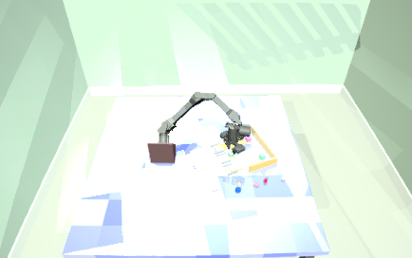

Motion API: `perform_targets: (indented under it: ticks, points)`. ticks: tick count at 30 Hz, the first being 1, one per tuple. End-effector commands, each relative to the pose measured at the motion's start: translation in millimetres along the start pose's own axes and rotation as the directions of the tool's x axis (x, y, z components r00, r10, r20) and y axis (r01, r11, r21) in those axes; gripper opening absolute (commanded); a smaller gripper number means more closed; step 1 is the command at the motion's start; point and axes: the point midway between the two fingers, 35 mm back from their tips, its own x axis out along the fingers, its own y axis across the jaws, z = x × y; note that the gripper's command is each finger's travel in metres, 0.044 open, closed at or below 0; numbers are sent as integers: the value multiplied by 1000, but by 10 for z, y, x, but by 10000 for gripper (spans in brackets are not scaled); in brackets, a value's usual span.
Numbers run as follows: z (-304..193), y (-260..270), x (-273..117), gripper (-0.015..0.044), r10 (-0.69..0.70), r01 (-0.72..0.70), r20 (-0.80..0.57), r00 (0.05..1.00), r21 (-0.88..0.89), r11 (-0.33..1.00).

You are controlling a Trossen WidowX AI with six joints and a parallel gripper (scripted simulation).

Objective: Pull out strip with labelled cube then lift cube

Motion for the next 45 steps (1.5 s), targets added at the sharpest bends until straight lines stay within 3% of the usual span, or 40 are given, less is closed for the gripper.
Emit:
perform_targets:
  ticks: [1,19,23,30,34,45]
  points:
    - [-12,2,90,250,6,-6,-1,1000,7,1000]
    - [-21,17,308,250,8,-8,0,1000,7,1000]
    - [-16,19,285,145,5,-5,-2,1000,1,1000]
    - [-16,19,285,98,5,-5,-2,1000,1,1000]
    - [-19,27,271,0,6,-6,1,1000,17,1000]
    - [-327,207,-7,0,6,-6,1,1000,32,999]
